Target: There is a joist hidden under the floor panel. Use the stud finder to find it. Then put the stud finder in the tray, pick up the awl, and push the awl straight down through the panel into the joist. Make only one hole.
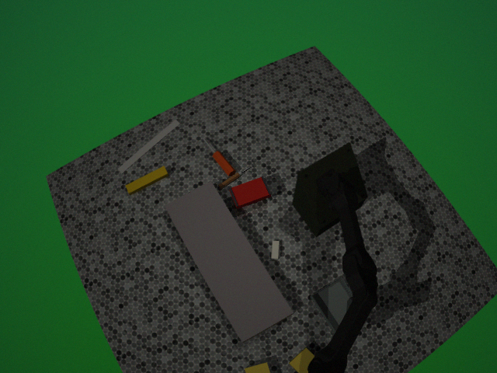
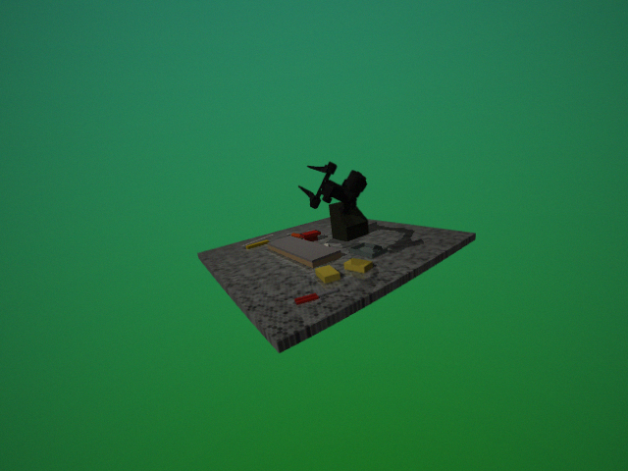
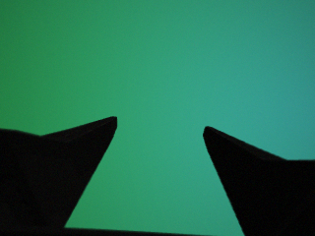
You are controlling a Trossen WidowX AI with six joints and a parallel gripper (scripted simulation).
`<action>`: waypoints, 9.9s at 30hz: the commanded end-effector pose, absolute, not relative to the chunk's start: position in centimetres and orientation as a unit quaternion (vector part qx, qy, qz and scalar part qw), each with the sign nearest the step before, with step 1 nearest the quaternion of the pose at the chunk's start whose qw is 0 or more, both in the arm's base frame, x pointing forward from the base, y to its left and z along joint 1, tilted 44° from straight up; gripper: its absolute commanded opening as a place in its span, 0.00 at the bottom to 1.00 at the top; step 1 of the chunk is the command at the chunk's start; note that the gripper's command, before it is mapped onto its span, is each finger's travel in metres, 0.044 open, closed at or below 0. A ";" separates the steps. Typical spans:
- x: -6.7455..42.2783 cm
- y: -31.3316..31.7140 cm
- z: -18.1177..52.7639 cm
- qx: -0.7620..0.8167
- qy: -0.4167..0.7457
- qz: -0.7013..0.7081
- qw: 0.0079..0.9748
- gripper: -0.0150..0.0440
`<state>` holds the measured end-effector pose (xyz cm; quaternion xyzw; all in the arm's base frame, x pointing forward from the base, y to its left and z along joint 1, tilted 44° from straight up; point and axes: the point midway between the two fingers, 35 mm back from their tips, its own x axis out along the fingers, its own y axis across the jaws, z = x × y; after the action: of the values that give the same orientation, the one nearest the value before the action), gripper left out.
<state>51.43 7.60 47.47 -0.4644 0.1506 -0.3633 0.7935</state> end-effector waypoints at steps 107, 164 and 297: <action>18.5 -6.5 -16.9 0.336 0.685 0.188 0.619 1.00; 17.4 -11.0 -17.8 0.334 0.685 0.186 0.620 0.25; 17.7 -8.2 -17.2 0.056 0.772 -0.094 0.626 0.25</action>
<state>17.85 -8.13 -17.21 0.0659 0.7718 -0.0815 0.6272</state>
